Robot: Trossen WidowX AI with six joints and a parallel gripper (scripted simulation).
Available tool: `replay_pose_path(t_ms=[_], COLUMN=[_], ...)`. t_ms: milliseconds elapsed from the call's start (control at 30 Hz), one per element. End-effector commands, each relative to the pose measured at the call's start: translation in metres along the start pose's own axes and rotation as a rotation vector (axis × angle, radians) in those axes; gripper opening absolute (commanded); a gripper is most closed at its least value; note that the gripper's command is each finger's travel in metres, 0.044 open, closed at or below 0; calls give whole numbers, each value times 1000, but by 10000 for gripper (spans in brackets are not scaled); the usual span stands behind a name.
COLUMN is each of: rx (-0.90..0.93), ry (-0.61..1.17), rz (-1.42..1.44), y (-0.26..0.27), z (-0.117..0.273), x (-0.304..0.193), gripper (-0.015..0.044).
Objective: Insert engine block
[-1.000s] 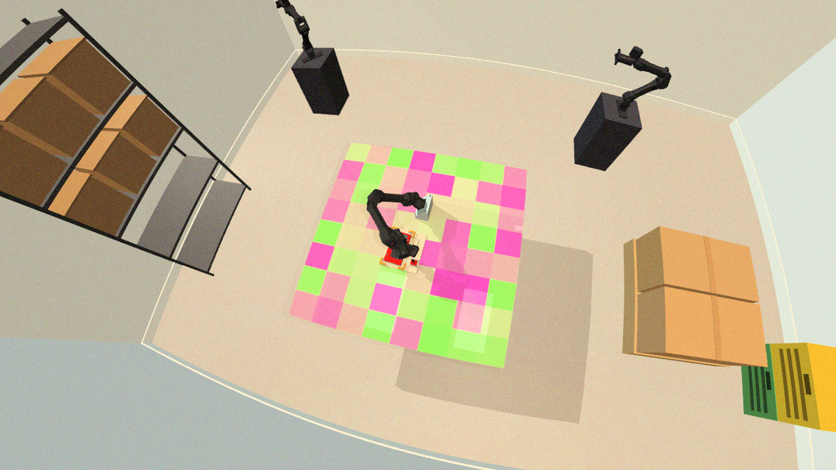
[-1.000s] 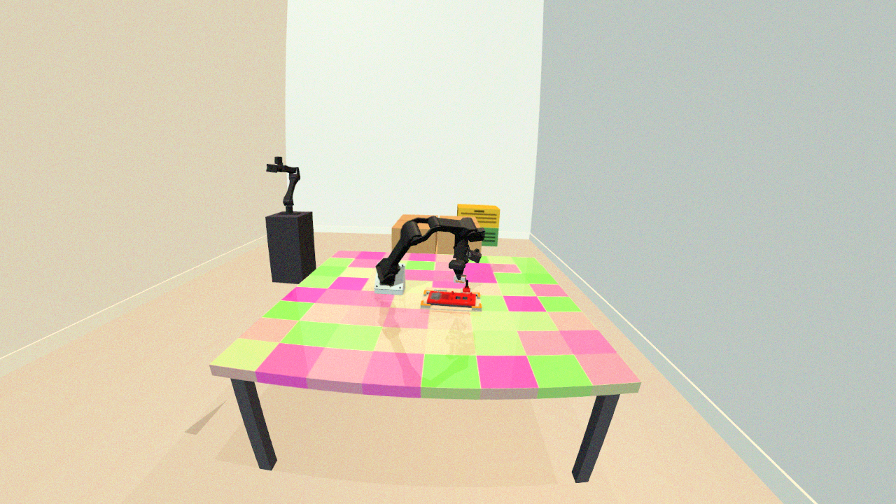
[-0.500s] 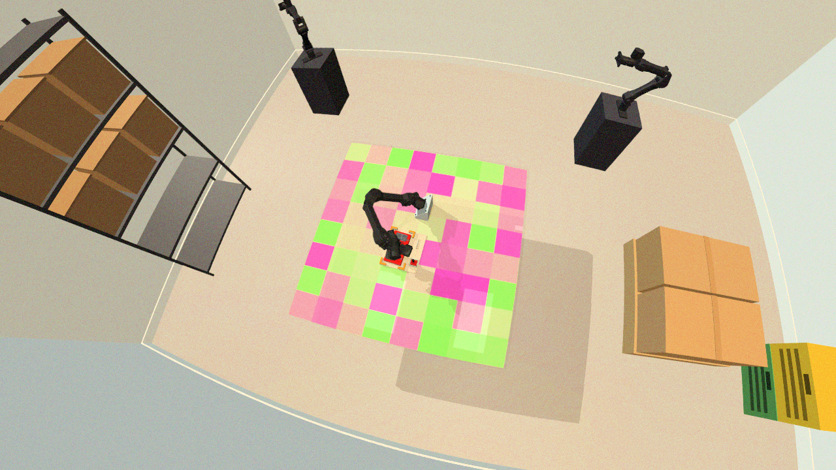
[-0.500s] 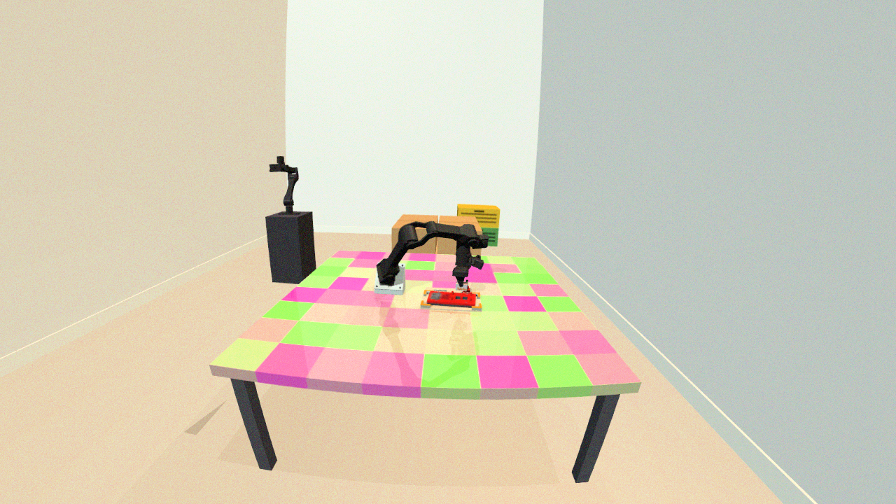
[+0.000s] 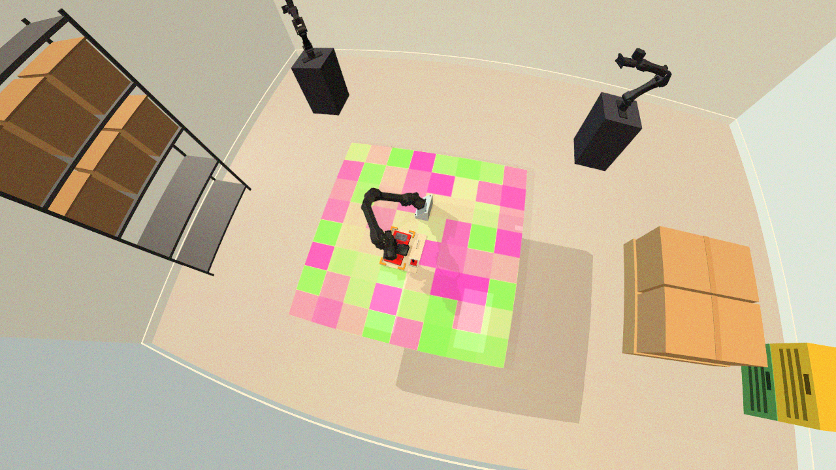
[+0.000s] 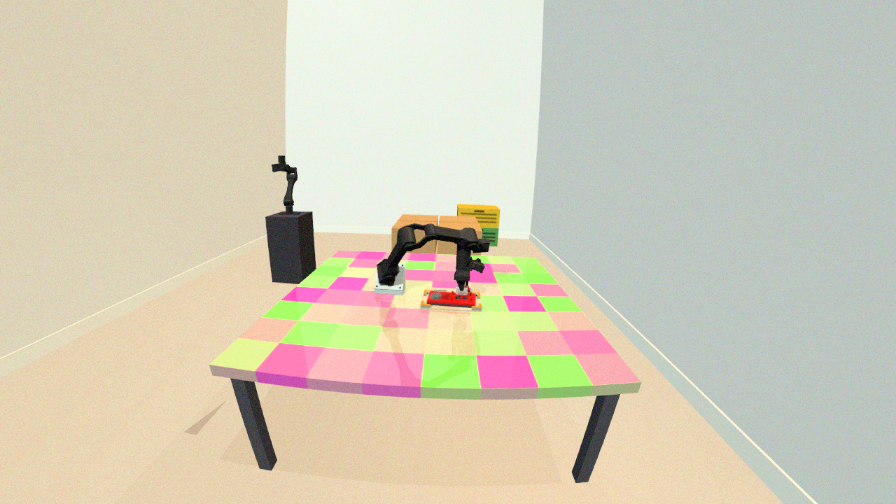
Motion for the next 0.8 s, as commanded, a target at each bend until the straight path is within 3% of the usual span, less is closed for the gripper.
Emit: replay_pose_path(t_ms=[0,767], rx=[-3,-3], ry=[-2,-2], rz=[7,-32], y=[-1,-1], z=[0,0], x=[0,1], gripper=[159,159])
Point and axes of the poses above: the point midway between the two fingers, 35 mm back from their tips, its own z axis back along the fingers, its own y axis across the jaws, x = y × z, the point moved 5 cm from there along z, back along the fingers, and after that the axes turned 8 degrees about z, right-handed, at the moved point
